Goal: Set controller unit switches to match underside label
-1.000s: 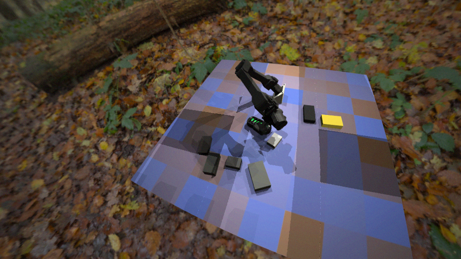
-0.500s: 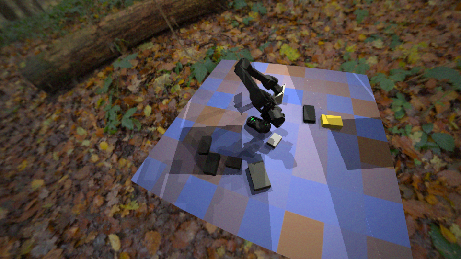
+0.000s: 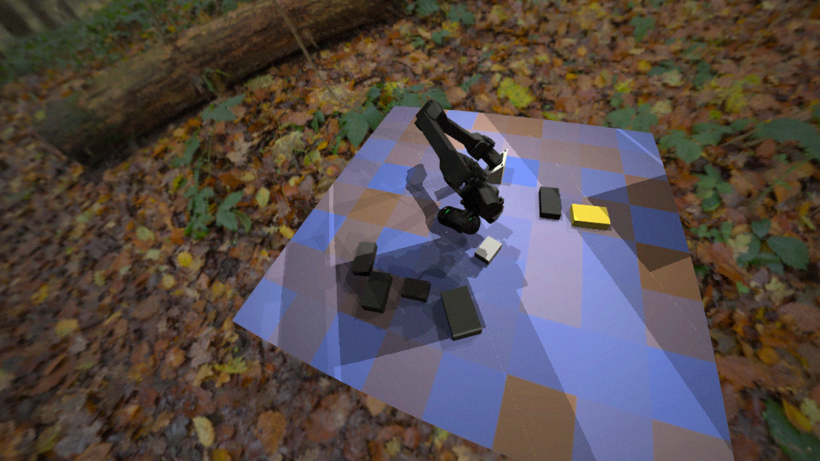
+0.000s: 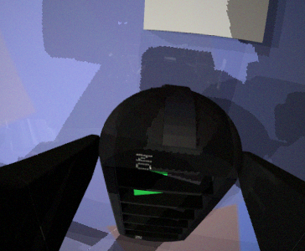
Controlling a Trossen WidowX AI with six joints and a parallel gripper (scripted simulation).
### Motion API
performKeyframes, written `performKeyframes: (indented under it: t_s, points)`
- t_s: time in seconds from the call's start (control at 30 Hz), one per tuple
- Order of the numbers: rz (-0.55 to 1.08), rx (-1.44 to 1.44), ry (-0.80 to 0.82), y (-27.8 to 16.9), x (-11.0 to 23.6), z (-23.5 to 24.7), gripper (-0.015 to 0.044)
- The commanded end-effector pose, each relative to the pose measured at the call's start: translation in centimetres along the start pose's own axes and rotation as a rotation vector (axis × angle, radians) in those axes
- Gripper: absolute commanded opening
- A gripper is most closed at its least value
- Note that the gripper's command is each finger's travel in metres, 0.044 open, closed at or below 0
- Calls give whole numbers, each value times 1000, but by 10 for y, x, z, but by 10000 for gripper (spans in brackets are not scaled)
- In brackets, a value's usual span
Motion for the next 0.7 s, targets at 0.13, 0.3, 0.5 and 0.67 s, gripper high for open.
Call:
performKeyframes:
  t_s: [0.13, 0.3, 0.5, 0.67]
  points:
    - [-12, 11, -2, -8, 5, 2, 336]
    - [-22, 11, -4, -11, 8, 3, 336]
    - [-35, 12, -7, -15, 11, 4, 336]
    - [-45, 12, -9, -18, 14, 5, 336]
Point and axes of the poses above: the point midway between the two fingers, 35 mm back from their tips, its own x axis back along the fingers, its own z axis across the jaws, y = z × x, the point moved 2 cm from there along x, back along the fingers, and after that the axes turned 13 degrees about x, right-handed, at the moved point
